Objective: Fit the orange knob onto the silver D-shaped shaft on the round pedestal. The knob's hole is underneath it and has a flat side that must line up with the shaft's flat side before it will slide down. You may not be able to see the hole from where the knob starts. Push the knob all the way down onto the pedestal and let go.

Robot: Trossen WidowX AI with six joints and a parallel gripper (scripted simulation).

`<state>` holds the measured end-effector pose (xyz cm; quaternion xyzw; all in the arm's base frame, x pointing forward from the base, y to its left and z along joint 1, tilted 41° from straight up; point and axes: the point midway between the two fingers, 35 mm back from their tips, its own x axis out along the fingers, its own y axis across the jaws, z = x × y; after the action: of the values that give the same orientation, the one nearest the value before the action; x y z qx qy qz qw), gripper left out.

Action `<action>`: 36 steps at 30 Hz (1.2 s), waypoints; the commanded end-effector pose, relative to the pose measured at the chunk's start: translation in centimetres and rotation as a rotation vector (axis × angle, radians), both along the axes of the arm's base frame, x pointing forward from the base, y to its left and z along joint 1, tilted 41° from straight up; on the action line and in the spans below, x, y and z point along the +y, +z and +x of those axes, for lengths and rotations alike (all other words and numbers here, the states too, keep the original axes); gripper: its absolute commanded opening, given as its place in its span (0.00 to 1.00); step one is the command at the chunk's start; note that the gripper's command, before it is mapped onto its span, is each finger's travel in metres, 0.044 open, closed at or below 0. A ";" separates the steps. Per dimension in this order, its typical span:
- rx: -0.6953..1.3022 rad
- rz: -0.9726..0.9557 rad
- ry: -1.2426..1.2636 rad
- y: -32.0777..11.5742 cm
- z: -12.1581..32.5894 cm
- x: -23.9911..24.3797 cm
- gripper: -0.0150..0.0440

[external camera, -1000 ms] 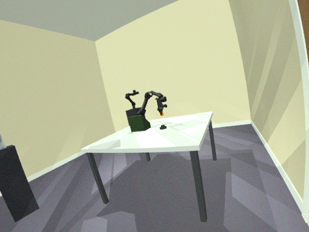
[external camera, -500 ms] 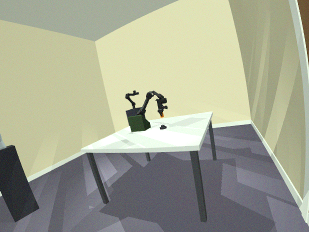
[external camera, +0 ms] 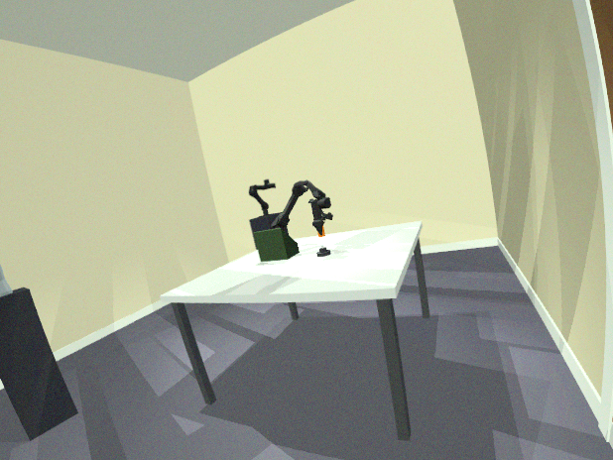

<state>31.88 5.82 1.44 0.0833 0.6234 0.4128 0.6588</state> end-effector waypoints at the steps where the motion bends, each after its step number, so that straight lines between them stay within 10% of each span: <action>1: -0.019 -0.004 -0.005 -0.7 0.9 -0.8 0.25; 36: -0.018 -0.003 -0.007 -6.6 1.7 -1.1 0.25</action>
<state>33.56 4.91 -5.25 0.0797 0.6203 0.4109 0.6633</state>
